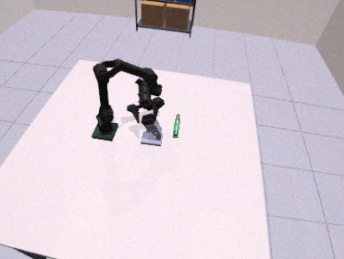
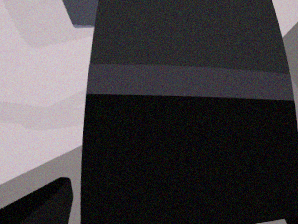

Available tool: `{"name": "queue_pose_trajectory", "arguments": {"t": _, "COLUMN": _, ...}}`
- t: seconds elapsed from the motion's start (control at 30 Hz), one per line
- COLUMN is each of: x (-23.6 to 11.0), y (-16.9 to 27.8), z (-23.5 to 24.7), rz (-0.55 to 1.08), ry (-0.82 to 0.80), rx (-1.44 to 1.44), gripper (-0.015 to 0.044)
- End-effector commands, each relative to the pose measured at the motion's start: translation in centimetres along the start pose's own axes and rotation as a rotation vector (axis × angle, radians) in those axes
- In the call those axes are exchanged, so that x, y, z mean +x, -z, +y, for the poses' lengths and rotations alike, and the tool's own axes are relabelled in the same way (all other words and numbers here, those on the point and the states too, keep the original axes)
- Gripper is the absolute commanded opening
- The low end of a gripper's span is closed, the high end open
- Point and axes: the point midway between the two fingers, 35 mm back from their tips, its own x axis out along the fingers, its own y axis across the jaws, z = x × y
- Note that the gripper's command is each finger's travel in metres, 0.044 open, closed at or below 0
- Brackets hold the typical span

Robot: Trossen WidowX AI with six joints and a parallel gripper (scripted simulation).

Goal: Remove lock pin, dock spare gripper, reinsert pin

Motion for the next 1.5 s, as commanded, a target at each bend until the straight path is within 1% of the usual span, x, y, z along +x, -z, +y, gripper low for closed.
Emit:
{"name": "queue_pose_trajectory", "arguments": {"t": 0.0, "x": -0.3, "y": 0.7, "z": 0.0, "rz": -0.016, "ry": 0.004, "rx": 0.000, "gripper": 0.0440}}
{"name": "queue_pose_trajectory", "arguments": {"t": 0.53, "x": -1.4, "y": 3.7, "z": -0.2, "rz": -0.106, "ry": 0.055, "rx": -0.002, "gripper": 0.0440}}
{"name": "queue_pose_trajectory", "arguments": {"t": 1.47, "x": -2.8, "y": 7.7, "z": -2.6, "rz": -0.190, "ry": 0.116, "rx": -0.001, "gripper": 0.0440}}
